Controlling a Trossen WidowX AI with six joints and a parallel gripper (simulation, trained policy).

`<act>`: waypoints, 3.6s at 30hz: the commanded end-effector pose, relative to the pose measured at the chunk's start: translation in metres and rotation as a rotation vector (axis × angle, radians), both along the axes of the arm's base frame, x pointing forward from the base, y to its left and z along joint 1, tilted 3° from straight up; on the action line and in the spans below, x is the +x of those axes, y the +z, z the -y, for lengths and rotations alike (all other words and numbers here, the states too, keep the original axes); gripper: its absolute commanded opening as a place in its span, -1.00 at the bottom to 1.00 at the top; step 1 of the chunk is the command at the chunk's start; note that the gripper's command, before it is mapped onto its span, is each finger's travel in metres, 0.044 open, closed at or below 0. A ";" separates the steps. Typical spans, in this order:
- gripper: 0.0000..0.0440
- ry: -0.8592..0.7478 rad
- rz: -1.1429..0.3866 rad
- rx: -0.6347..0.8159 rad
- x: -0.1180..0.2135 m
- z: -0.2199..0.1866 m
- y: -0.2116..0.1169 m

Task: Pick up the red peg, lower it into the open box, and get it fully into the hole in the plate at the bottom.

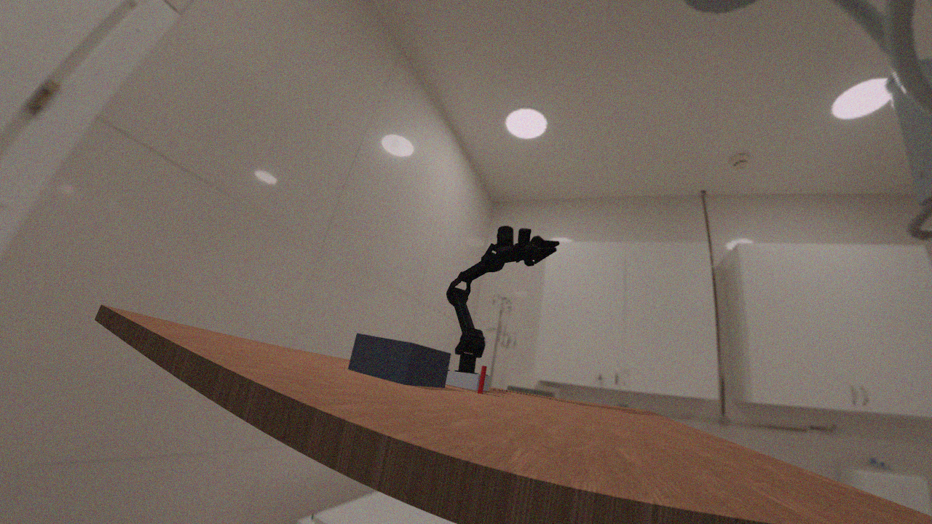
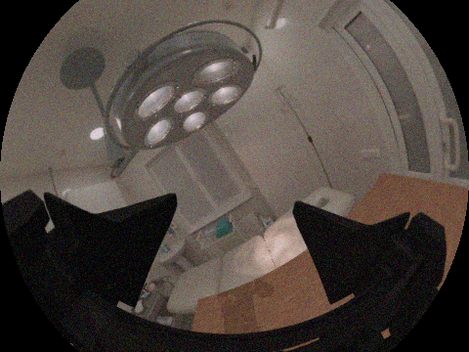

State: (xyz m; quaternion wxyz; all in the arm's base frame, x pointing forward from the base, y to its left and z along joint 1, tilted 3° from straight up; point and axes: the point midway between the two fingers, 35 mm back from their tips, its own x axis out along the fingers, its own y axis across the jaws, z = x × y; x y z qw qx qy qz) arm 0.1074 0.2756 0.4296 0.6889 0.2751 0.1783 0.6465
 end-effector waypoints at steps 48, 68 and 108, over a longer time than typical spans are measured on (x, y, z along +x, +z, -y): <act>1.00 -0.943 -1.126 -0.926 0.072 0.137 -0.269; 1.00 -1.160 -1.369 -1.236 0.057 0.156 -0.341; -0.97 -1.284 -1.329 -1.380 0.062 0.170 -0.433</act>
